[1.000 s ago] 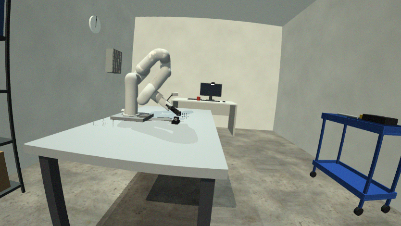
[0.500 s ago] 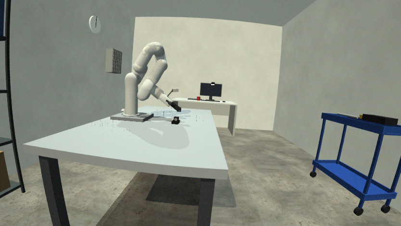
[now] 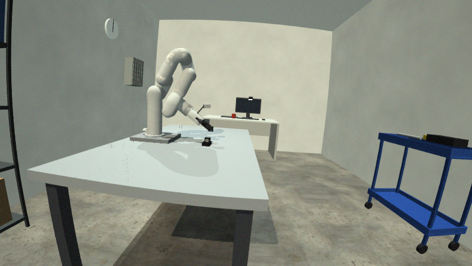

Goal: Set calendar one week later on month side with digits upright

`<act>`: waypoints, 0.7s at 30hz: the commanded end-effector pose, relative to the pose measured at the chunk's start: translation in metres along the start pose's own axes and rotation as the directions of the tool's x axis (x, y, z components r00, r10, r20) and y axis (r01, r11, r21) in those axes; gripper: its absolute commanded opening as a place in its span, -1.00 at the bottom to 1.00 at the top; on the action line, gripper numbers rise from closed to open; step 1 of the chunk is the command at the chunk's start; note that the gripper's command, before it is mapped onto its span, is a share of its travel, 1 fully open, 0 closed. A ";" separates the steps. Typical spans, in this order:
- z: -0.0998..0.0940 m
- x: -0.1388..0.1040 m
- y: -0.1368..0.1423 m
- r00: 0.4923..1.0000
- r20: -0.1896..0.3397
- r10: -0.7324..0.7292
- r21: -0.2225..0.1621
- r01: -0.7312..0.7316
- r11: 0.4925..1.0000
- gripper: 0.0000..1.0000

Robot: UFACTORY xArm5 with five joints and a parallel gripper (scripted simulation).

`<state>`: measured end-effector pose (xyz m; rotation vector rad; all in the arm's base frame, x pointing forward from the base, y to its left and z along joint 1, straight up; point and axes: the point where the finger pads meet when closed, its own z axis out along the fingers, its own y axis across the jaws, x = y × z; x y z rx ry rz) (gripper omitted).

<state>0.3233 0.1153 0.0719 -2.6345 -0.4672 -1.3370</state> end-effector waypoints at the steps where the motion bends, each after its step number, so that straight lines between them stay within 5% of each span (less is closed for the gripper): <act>1: 0.001 0.002 0.000 0.999 0.044 0.000 0.000 0.000 1.000 -0.43; 21: 0.002 0.004 0.001 0.986 0.168 0.000 0.000 0.000 1.000 -0.43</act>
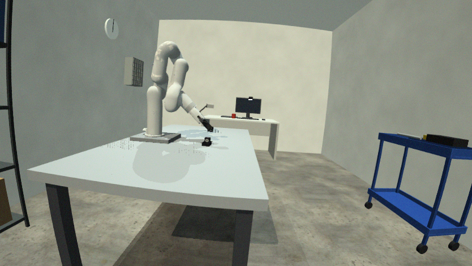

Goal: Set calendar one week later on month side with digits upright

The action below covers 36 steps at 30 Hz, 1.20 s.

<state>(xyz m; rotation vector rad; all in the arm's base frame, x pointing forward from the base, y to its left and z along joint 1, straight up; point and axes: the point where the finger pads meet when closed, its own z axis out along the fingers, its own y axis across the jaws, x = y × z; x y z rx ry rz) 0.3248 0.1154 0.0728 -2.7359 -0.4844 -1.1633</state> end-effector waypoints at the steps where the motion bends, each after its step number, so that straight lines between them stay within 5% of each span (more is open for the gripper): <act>1: 0.001 0.003 0.000 0.999 0.046 0.000 0.000 0.000 1.000 -0.43; 20: 0.000 0.005 0.000 0.990 0.141 0.000 0.001 0.000 1.000 -0.43; 26: -0.001 0.006 0.000 0.975 0.221 0.000 0.001 0.000 1.000 -0.43; 36: 0.000 0.007 0.000 0.963 0.271 0.000 0.002 -0.001 1.000 -0.43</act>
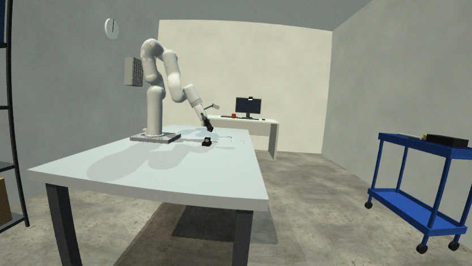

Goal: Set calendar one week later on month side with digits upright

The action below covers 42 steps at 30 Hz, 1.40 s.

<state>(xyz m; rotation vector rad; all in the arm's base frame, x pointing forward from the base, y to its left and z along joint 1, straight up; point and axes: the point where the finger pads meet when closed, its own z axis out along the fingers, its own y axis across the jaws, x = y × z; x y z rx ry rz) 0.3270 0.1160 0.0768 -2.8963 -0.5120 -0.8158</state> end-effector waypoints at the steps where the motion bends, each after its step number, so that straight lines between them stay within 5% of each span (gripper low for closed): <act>1: 0.000 0.003 0.000 1.000 0.019 0.000 0.000 0.000 1.000 -0.43; 6: -0.001 0.004 0.000 0.995 0.101 0.000 0.001 0.000 1.000 -0.43; 12: -0.001 0.005 0.000 0.991 0.133 0.002 0.001 -0.002 1.000 -0.43; 16: 0.000 0.007 0.000 0.976 0.215 0.008 0.000 -0.008 1.000 -0.43; 23: 0.000 0.008 0.000 0.970 0.243 0.009 0.000 -0.009 1.000 -0.43; 29: 0.001 0.010 0.000 0.934 0.358 0.002 0.002 -0.003 1.000 -0.43; 35: 0.001 0.010 0.000 0.927 0.375 0.001 0.003 -0.002 1.000 -0.43; 42: 0.002 0.012 -0.002 0.875 0.484 0.002 0.003 -0.004 1.000 -0.43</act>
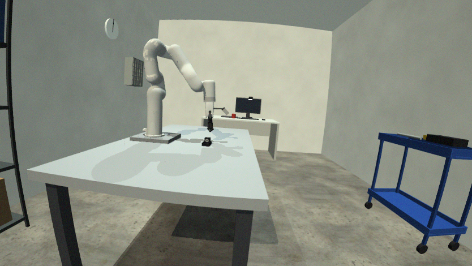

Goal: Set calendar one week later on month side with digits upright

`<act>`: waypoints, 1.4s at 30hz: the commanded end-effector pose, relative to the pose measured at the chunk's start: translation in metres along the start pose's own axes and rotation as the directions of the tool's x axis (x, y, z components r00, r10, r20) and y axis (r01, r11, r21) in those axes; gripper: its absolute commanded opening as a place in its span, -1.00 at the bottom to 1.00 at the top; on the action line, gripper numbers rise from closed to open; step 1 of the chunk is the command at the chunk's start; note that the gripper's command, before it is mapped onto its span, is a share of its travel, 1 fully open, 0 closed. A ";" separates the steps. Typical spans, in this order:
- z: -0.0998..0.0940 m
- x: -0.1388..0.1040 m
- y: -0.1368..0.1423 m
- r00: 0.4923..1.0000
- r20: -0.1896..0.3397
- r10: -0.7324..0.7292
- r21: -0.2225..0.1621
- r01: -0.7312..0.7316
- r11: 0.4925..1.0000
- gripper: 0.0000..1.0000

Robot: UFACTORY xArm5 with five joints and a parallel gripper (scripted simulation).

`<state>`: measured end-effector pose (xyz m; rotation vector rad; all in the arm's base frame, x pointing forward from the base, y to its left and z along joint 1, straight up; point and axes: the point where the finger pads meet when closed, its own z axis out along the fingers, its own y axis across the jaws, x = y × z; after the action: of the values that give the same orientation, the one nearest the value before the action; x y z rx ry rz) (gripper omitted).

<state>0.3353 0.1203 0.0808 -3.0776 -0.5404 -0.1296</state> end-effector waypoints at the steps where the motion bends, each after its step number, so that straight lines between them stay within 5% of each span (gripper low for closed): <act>1: -0.001 0.002 -0.001 0.999 0.043 0.000 0.000 0.000 1.000 -0.43; 6: -0.001 0.002 -0.001 0.988 0.157 0.001 0.000 -0.001 1.000 -0.43; 12: -0.001 0.003 -0.001 0.983 0.184 0.001 0.000 -0.001 1.000 -0.43; 16: 0.000 0.007 -0.004 0.958 0.285 0.002 -0.002 -0.001 1.000 -0.43; 20: 0.000 0.007 -0.004 0.950 0.311 0.002 -0.002 -0.002 1.000 -0.43; 24: 0.001 0.008 -0.004 0.913 0.408 0.003 -0.003 -0.002 1.000 -0.43; 30: 0.001 0.009 -0.004 0.901 0.433 0.003 -0.003 -0.002 1.000 -0.43; 42: 0.004 0.014 -0.004 0.776 0.630 0.004 -0.006 -0.001 1.000 -0.43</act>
<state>0.3446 0.1280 0.0784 -3.0836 -0.5366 0.8191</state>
